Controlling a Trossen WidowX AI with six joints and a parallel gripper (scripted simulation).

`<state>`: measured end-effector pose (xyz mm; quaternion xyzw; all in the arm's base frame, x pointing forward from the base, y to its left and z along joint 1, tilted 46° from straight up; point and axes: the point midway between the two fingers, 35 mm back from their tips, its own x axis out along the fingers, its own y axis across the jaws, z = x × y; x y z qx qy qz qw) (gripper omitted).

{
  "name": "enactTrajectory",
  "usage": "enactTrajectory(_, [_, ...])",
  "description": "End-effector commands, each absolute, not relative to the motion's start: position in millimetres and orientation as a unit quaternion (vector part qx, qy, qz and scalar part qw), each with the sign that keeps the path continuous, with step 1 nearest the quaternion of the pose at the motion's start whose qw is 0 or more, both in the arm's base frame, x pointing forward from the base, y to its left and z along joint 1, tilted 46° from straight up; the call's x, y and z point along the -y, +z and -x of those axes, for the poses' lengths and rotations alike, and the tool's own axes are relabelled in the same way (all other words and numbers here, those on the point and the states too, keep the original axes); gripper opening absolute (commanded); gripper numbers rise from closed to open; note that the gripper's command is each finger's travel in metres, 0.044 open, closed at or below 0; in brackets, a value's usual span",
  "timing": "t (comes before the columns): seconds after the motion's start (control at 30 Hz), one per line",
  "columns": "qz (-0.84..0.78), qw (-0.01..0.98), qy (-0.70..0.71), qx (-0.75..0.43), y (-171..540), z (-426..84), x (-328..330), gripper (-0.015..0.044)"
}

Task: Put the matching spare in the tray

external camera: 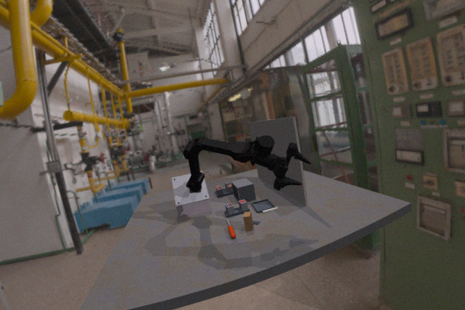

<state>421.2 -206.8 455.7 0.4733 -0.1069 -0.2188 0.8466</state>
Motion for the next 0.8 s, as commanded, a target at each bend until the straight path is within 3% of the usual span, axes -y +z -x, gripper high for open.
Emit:
enactTrajectory(0.0, [-0.437, 0.867, -0.24, 0.0, 402, -440, 175, 0.044])
enactTrajectory(0.77, [-0.165, 0.87, -0.196, -0.421, 216, -430, -2, 0.044])
